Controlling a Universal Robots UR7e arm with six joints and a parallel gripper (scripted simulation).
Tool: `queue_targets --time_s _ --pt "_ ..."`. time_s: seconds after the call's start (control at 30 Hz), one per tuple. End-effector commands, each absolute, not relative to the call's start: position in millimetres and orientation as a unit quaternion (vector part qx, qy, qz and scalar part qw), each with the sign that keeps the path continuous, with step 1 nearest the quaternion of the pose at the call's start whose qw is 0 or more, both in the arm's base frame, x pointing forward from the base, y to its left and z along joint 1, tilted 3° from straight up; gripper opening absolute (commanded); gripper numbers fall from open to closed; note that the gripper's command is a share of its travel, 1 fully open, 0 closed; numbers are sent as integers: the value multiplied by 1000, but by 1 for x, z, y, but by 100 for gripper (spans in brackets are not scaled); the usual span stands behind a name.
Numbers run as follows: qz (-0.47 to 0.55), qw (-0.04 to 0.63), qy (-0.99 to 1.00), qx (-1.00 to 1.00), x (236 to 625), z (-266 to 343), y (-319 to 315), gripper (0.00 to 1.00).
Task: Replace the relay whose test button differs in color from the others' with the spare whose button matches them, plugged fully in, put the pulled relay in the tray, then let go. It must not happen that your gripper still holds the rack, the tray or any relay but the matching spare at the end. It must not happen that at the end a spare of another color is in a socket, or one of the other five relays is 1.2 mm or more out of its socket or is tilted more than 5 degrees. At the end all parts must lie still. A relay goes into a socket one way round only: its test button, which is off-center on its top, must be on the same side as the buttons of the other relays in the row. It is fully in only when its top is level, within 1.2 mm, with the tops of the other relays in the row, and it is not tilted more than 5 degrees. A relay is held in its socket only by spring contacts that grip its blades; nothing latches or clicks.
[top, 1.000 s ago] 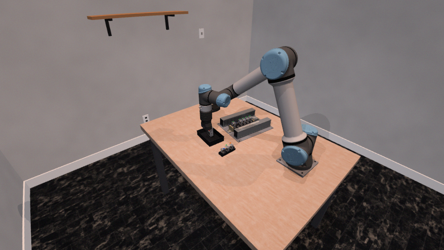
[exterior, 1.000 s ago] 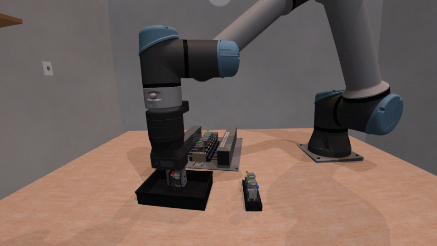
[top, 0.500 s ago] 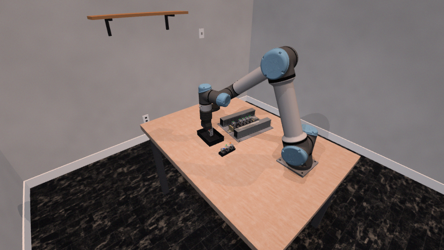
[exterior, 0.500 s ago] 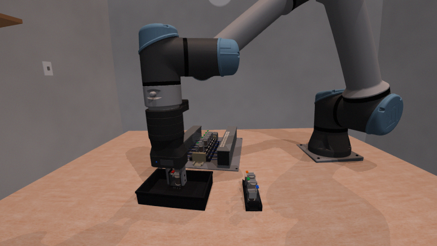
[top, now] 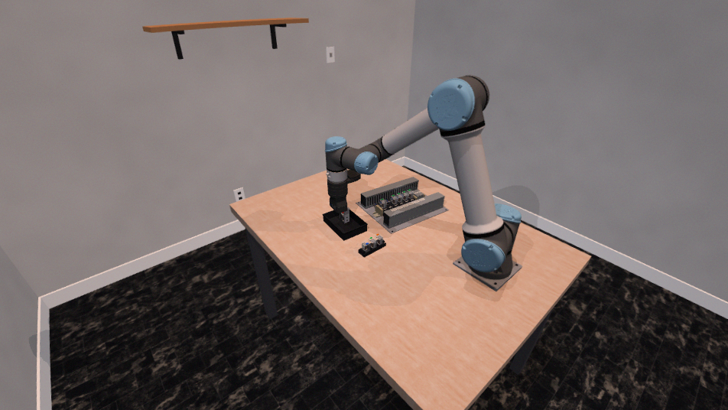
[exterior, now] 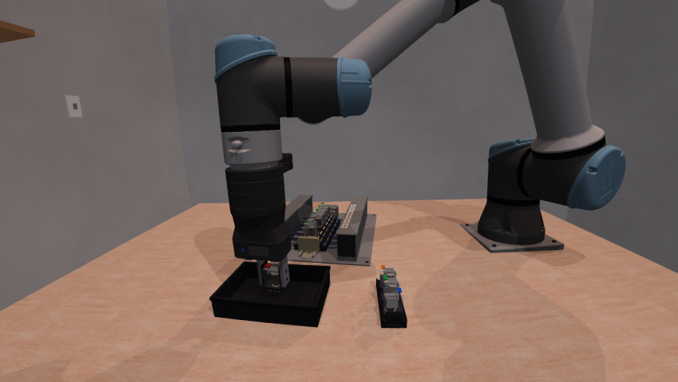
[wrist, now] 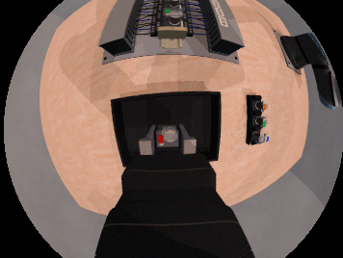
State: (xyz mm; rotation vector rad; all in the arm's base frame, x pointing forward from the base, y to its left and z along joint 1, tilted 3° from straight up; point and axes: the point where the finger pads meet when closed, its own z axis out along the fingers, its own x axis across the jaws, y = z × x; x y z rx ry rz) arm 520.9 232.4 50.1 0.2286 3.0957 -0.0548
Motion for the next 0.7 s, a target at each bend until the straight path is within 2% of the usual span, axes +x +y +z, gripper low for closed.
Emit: queue_targets --time_s 0.0,0.67 --pt "-17 19 997 74 521 49 233 0" --pt "-17 19 997 74 522 43 232 0"
